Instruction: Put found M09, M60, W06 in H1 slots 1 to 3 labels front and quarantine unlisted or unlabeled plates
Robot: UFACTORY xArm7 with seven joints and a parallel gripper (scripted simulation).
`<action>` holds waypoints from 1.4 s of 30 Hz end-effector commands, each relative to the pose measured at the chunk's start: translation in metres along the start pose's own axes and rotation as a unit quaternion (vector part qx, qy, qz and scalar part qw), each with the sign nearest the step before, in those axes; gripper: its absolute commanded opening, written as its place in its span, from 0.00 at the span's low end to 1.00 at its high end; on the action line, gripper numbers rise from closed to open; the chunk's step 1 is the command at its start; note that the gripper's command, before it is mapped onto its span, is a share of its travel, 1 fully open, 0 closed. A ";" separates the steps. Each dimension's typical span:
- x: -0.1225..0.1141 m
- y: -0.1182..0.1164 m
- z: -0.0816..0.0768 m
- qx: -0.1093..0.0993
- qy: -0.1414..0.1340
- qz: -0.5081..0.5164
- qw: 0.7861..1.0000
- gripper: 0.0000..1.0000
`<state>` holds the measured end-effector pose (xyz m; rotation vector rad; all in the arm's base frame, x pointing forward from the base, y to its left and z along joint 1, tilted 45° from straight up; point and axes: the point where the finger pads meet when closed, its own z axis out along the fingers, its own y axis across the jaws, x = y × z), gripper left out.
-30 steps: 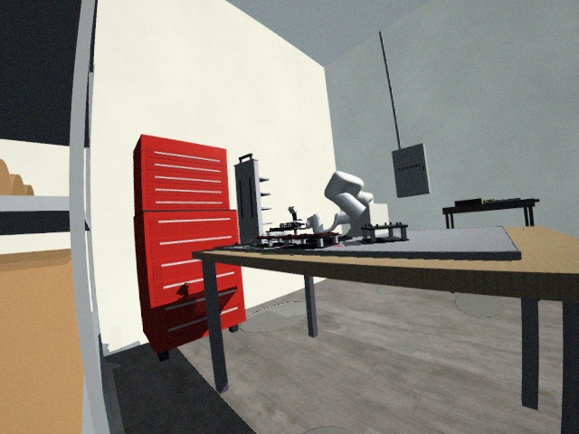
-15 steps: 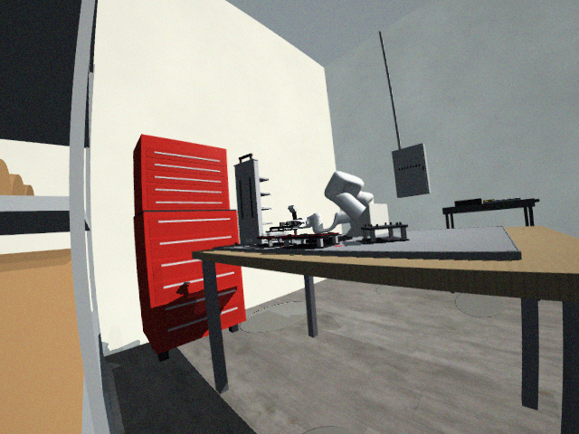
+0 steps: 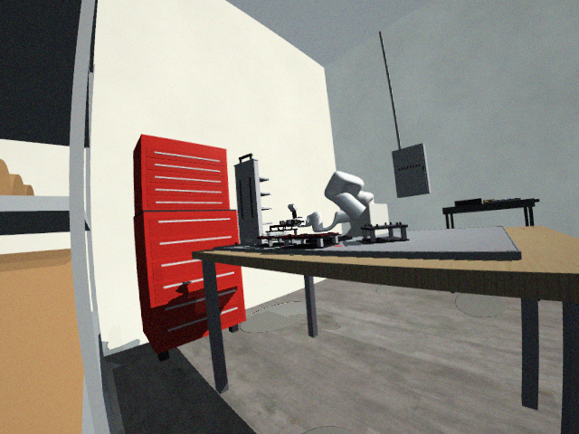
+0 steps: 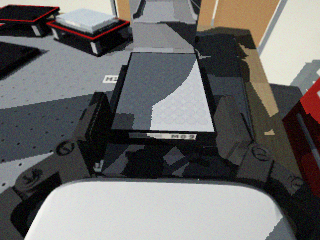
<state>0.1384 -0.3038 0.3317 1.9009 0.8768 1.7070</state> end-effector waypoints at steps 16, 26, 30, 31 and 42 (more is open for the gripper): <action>0.010 0.000 0.000 0.000 -0.001 -0.001 1.000 0.00; 0.026 0.000 0.000 0.000 -0.001 -0.001 1.000 0.00; 0.027 0.000 0.000 0.000 -0.001 -0.001 1.000 0.00; 0.027 0.000 0.000 0.000 -0.001 -0.001 1.000 0.00; 0.027 0.000 0.004 0.000 -0.001 -0.001 1.000 0.00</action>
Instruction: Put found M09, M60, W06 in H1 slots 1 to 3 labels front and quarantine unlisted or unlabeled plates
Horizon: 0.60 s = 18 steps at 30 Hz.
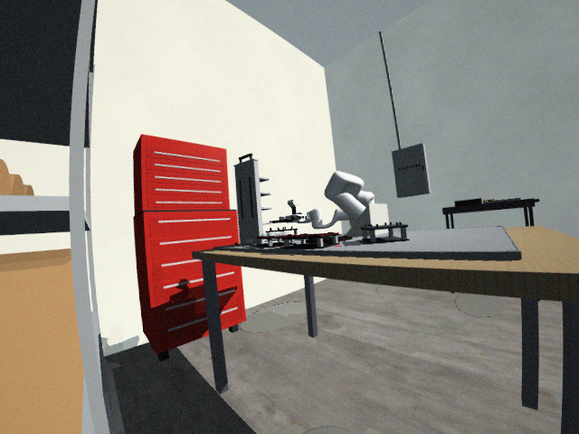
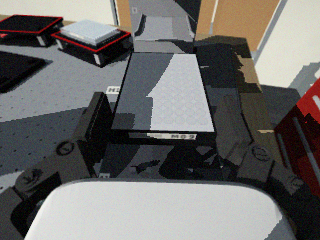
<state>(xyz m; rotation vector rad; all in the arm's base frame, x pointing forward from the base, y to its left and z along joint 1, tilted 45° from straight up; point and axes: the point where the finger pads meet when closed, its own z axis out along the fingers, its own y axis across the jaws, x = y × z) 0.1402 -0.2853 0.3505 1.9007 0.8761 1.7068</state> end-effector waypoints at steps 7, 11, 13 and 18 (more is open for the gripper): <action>0.001 0.000 0.010 0.001 0.000 -0.001 1.000 0.00; 0.001 0.000 0.015 0.001 0.000 -0.001 1.000 0.00; 0.001 0.000 0.018 0.001 0.000 -0.001 1.000 0.00; 0.001 0.000 0.025 0.001 0.000 -0.001 1.000 0.00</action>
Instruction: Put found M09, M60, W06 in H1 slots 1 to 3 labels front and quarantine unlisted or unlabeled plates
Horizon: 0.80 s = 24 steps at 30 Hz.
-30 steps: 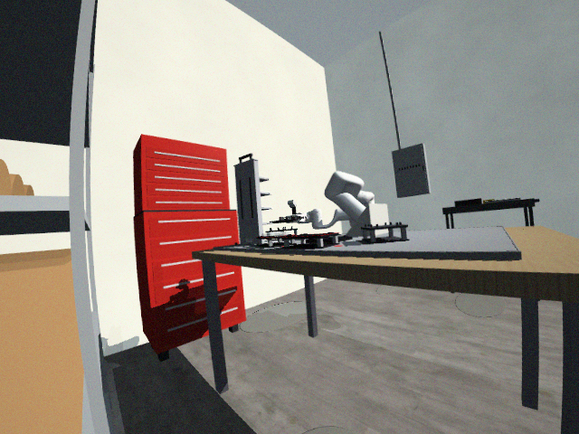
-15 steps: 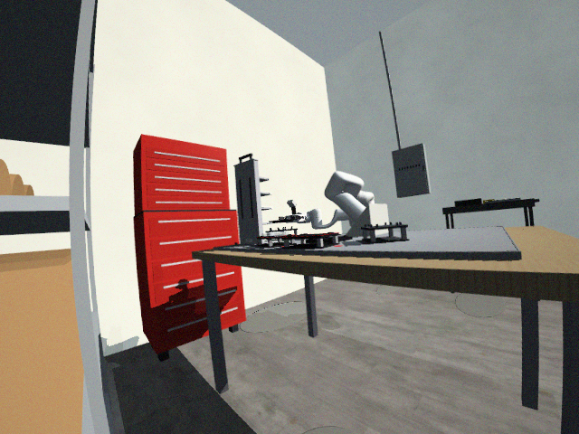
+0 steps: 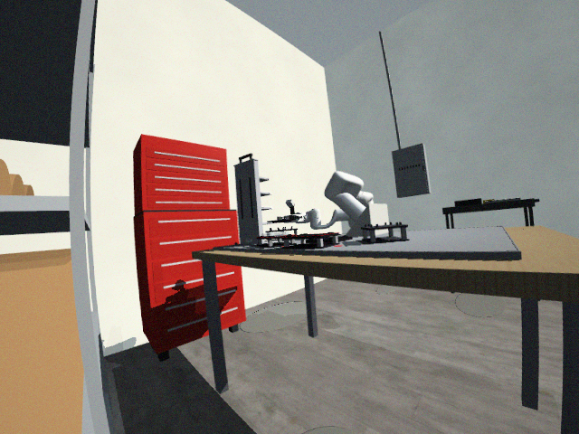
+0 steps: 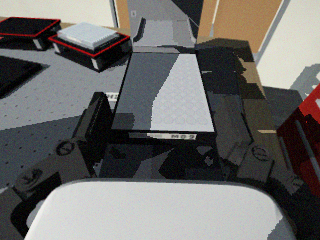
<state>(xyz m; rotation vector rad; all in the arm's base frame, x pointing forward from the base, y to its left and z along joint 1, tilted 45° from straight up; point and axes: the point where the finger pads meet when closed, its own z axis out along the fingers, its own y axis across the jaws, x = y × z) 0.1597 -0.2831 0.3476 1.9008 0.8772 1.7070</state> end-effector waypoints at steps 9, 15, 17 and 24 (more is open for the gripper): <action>0.001 0.000 0.014 0.000 -0.001 -0.001 1.000 0.00; 0.001 0.000 0.022 0.000 -0.001 -0.001 1.000 0.00; 0.001 0.000 0.025 0.000 -0.001 -0.001 1.000 0.00; 0.001 0.000 0.032 0.000 0.000 -0.001 1.000 0.00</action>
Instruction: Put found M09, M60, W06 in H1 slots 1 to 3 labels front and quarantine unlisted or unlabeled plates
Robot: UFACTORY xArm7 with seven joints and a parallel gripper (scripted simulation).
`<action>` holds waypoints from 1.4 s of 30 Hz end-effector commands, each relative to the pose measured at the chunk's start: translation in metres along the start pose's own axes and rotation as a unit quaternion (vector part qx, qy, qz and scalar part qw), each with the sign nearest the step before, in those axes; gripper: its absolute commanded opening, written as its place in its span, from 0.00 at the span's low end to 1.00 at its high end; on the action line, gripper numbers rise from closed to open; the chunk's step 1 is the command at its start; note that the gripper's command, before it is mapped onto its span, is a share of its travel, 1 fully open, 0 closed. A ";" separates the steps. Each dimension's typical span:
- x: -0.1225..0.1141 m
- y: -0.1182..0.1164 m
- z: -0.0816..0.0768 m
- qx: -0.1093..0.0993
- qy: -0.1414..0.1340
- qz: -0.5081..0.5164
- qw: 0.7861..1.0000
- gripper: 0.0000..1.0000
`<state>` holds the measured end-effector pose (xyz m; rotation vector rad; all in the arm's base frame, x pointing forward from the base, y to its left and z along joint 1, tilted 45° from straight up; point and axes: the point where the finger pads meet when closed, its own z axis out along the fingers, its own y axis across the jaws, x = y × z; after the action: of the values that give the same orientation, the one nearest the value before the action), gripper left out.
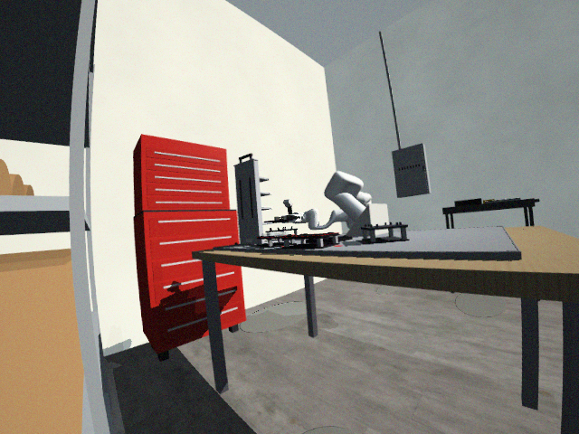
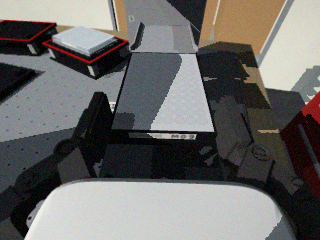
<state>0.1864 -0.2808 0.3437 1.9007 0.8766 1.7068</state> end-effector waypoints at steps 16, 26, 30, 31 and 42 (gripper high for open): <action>0.001 0.000 0.023 0.001 0.000 -0.001 1.000 0.00; 0.001 0.000 0.037 0.001 0.000 -0.001 1.000 0.00; 0.001 0.000 0.039 0.001 0.000 -0.001 1.000 0.00; 0.001 0.000 0.041 0.001 0.000 -0.001 1.000 0.00; 0.001 0.000 0.055 0.001 0.000 -0.001 1.000 0.00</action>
<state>0.2357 -0.2761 0.3364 1.9008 0.8773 1.7070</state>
